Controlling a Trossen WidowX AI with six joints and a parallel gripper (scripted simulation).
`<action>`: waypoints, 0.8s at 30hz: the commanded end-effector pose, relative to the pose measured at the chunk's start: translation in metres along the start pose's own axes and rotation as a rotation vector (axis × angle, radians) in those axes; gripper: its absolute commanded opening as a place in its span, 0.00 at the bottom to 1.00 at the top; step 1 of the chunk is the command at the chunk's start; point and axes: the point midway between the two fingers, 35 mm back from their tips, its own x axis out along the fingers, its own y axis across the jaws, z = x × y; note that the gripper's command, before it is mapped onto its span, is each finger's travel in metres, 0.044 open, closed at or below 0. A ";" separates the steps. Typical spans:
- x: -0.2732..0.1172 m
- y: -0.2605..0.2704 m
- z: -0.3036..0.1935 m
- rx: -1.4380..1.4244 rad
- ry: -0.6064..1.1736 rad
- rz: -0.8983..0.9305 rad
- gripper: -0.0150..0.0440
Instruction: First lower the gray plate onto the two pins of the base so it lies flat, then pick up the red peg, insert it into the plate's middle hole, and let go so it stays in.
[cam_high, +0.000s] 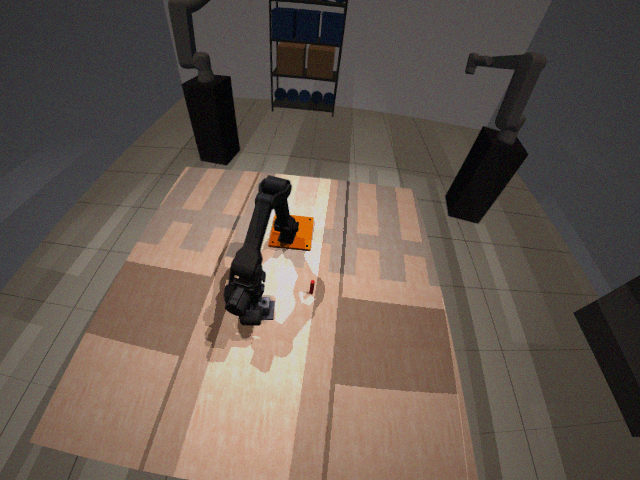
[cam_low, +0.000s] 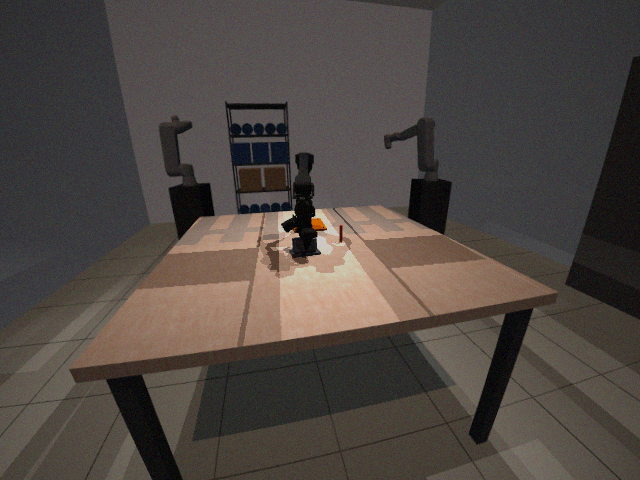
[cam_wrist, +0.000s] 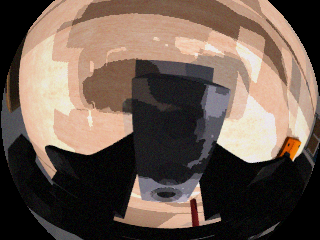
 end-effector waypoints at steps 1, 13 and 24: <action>-0.001 0.000 0.000 0.000 0.000 0.002 0.25; -0.001 0.000 0.000 0.000 0.000 0.002 0.57; -0.001 0.000 0.000 0.000 0.000 0.002 1.00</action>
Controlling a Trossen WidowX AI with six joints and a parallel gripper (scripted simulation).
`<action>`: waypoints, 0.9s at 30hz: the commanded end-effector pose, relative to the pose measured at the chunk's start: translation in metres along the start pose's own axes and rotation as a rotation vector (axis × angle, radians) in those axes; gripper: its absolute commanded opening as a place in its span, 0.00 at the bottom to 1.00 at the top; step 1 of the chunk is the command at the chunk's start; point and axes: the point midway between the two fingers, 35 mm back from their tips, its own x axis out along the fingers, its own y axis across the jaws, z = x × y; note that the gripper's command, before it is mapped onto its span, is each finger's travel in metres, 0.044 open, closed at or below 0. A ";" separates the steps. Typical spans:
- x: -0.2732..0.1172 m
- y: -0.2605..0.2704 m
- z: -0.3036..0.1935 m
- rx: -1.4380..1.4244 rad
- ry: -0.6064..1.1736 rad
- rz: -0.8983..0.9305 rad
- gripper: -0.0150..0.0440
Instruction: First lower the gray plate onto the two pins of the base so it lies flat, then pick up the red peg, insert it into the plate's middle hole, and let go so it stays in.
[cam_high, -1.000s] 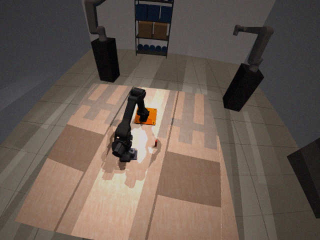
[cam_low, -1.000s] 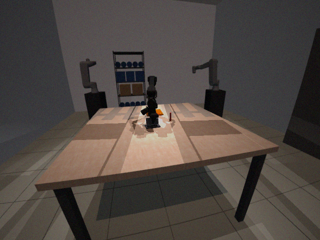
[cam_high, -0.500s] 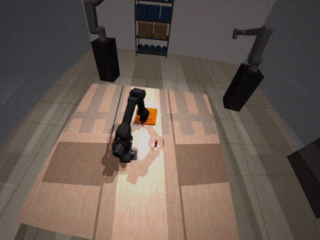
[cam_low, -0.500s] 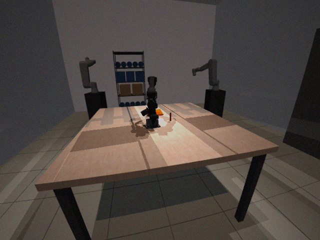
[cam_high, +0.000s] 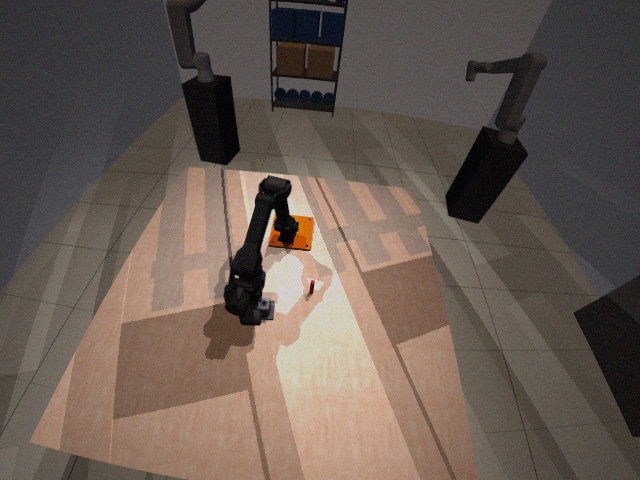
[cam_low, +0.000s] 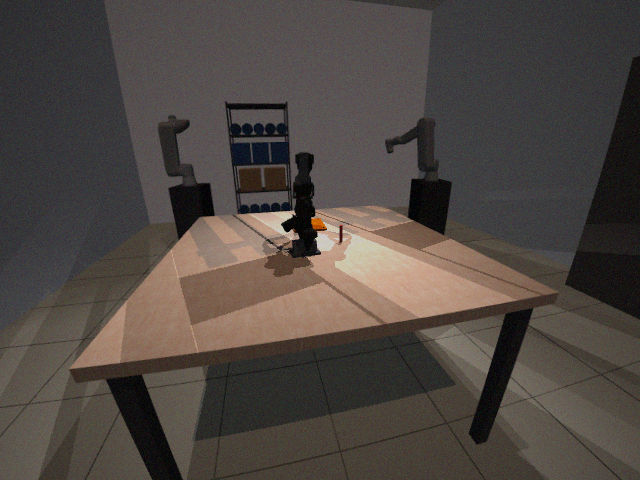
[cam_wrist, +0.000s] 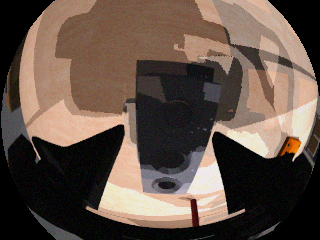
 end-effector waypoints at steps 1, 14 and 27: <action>-0.001 0.000 0.000 0.000 0.000 0.000 1.00; -0.117 0.004 0.002 0.001 0.004 -0.003 1.00; -0.120 -0.021 -0.110 -0.194 0.013 -0.010 1.00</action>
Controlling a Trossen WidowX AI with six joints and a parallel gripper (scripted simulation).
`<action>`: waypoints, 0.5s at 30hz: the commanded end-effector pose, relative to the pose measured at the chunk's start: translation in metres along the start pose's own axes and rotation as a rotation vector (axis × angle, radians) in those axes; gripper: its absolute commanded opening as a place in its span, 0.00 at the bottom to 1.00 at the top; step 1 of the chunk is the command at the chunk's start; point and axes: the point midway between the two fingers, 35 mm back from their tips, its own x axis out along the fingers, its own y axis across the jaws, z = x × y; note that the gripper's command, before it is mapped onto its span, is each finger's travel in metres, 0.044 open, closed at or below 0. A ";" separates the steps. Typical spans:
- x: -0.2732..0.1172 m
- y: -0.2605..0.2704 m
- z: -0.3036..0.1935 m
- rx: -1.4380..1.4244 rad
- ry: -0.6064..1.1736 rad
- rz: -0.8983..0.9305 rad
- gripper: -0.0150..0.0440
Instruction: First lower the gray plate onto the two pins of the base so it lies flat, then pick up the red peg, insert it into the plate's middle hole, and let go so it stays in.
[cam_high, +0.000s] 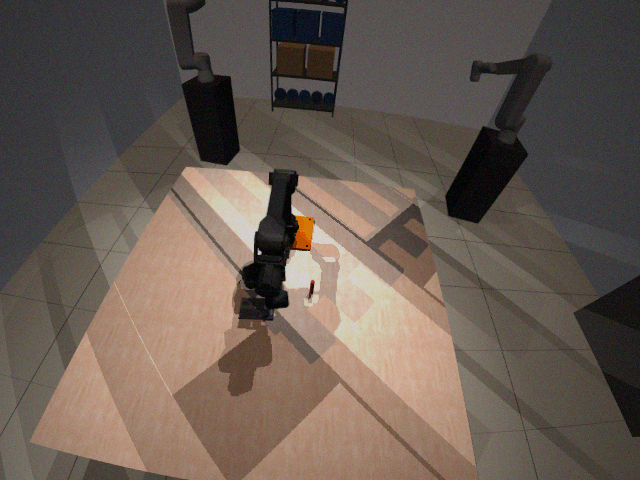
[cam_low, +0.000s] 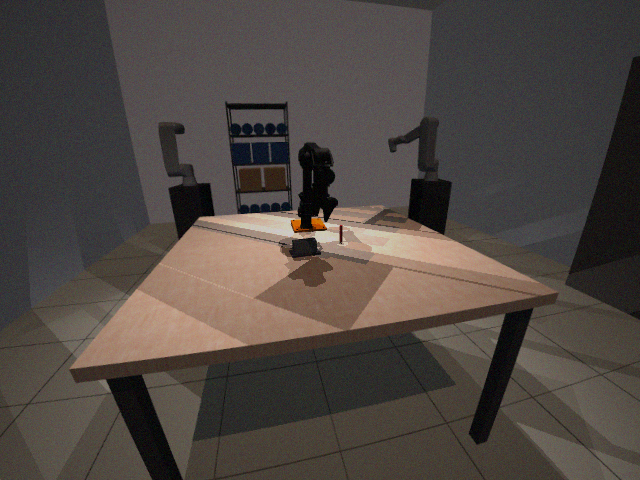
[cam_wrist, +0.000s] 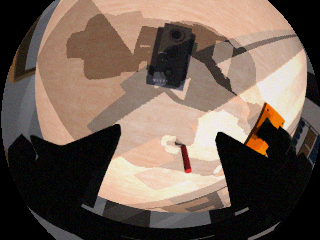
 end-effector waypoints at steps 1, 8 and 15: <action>-0.004 -0.014 -0.050 -0.094 -0.003 0.008 1.00; -0.002 -0.056 -0.125 -0.258 0.003 0.012 1.00; 0.023 -0.054 -0.126 -0.262 0.003 0.013 1.00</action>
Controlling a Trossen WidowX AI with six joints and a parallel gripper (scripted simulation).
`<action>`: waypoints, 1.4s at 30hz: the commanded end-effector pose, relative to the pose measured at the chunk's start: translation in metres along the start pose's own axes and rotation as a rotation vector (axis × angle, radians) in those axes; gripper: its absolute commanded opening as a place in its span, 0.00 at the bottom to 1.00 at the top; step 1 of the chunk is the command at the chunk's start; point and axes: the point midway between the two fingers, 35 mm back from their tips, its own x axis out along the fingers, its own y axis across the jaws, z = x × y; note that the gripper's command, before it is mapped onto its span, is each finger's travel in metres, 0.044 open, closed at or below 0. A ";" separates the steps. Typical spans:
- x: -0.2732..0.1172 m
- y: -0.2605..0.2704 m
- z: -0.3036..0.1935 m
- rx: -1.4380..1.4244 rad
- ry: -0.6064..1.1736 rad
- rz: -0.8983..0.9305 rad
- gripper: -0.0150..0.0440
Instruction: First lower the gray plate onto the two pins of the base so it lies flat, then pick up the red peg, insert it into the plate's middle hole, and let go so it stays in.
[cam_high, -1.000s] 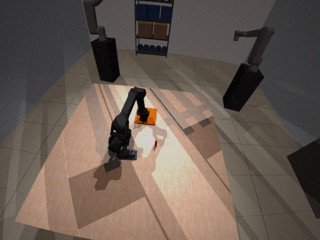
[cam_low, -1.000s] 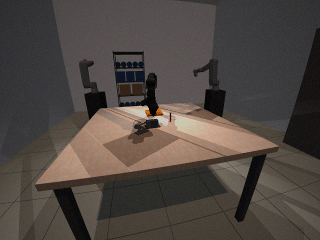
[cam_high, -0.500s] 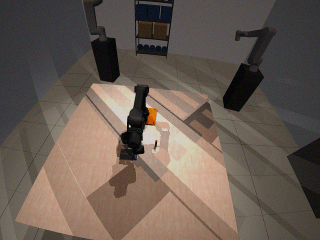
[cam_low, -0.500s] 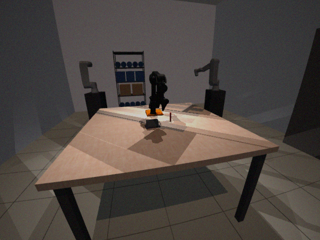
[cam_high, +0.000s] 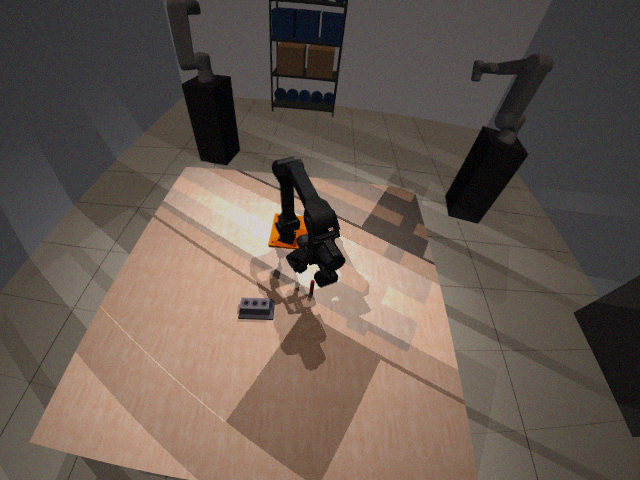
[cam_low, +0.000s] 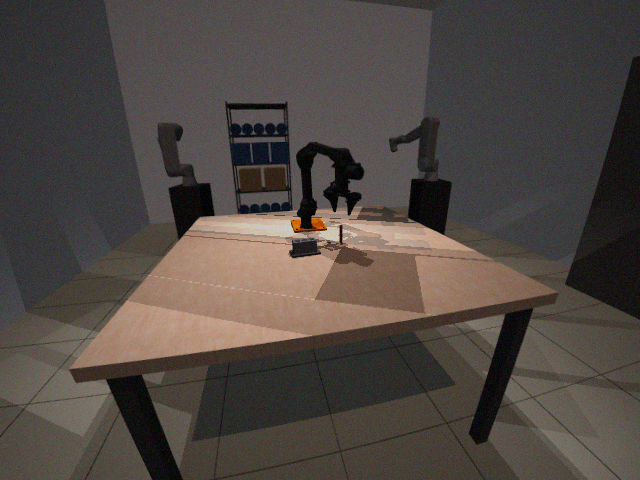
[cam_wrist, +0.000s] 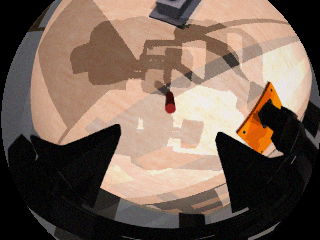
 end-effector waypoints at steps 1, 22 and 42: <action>0.022 -0.002 0.001 0.002 -0.004 -0.010 1.00; 0.058 0.000 0.002 0.002 -0.004 -0.010 1.00; 0.090 -0.001 0.003 0.002 -0.004 -0.010 1.00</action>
